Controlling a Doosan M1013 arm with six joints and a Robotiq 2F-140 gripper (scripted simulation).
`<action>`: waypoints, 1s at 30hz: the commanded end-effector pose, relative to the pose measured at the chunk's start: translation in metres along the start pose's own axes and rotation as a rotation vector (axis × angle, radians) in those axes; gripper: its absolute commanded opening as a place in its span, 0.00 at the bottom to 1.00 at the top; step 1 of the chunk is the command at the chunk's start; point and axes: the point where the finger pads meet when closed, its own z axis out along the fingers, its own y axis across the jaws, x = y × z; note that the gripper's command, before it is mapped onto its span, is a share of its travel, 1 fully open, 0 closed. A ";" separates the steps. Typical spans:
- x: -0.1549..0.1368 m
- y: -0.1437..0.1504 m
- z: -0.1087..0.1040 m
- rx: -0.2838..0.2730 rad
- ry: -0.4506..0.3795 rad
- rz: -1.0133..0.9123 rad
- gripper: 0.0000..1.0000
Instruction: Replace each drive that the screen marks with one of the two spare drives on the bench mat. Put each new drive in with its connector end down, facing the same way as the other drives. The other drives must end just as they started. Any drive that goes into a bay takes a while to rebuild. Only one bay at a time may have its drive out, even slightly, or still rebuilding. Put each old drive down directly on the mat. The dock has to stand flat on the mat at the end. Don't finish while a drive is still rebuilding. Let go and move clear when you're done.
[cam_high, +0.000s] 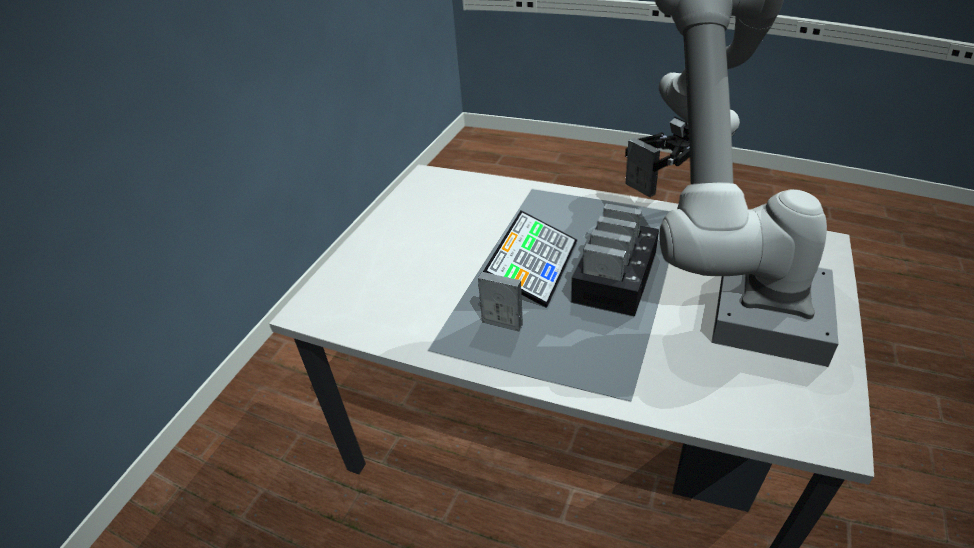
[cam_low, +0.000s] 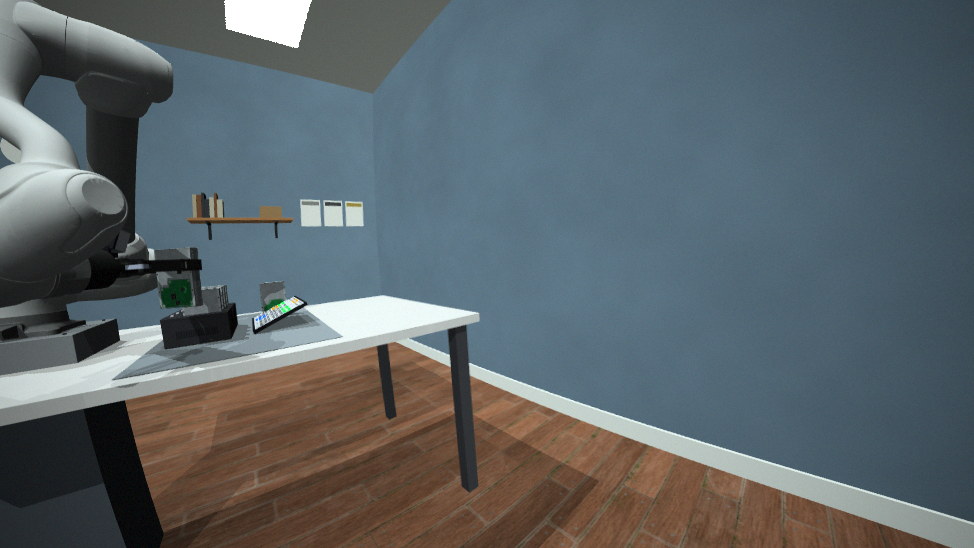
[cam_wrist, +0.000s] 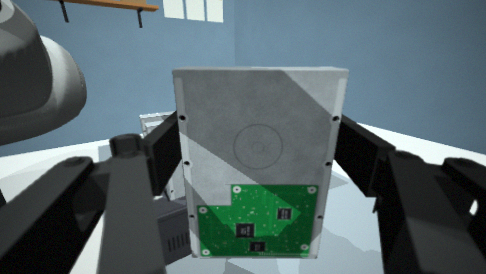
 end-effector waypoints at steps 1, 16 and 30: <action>-0.005 0.000 0.000 0.000 0.000 -0.001 0.10; -0.029 0.000 0.000 0.000 0.000 -0.001 0.10; -0.051 0.000 0.000 0.000 0.000 -0.001 0.10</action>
